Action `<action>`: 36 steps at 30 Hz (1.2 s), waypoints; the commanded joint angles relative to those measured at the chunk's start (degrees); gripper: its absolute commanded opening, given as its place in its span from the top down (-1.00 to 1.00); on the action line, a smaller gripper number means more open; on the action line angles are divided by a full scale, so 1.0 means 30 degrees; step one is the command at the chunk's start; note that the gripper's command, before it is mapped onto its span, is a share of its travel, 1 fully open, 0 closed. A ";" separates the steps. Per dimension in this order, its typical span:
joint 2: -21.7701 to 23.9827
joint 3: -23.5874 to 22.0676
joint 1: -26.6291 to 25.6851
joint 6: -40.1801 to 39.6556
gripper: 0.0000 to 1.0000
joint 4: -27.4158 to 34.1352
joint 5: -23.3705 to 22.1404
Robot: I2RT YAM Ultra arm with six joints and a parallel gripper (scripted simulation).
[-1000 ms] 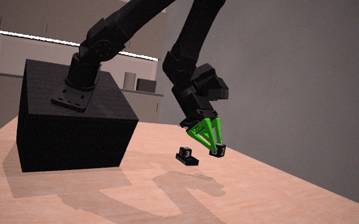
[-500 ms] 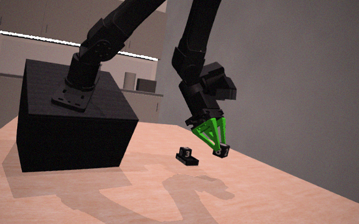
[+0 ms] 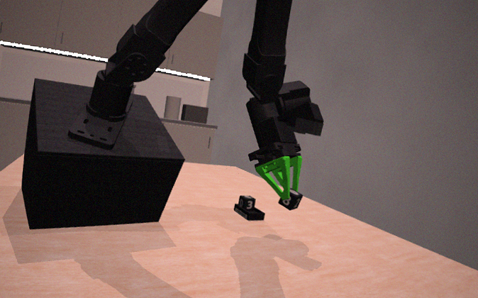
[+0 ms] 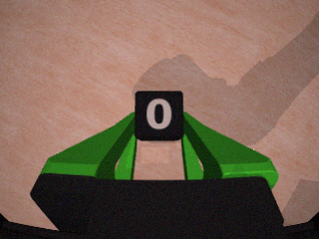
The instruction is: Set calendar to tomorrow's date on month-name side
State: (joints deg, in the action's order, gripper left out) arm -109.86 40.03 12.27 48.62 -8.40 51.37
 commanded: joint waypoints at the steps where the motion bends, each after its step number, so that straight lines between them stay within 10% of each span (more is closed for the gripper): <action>1: 0.0271 0.0208 -0.0020 0.0190 0.49 0.0695 -0.0175; 9: 0.1133 0.2606 -0.1384 0.0859 0.49 0.6168 -0.3702; 36: 0.0655 0.7081 -0.3817 0.0590 0.49 1.3340 -0.9203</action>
State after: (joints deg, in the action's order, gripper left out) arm -108.09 60.36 0.84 50.59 29.50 25.10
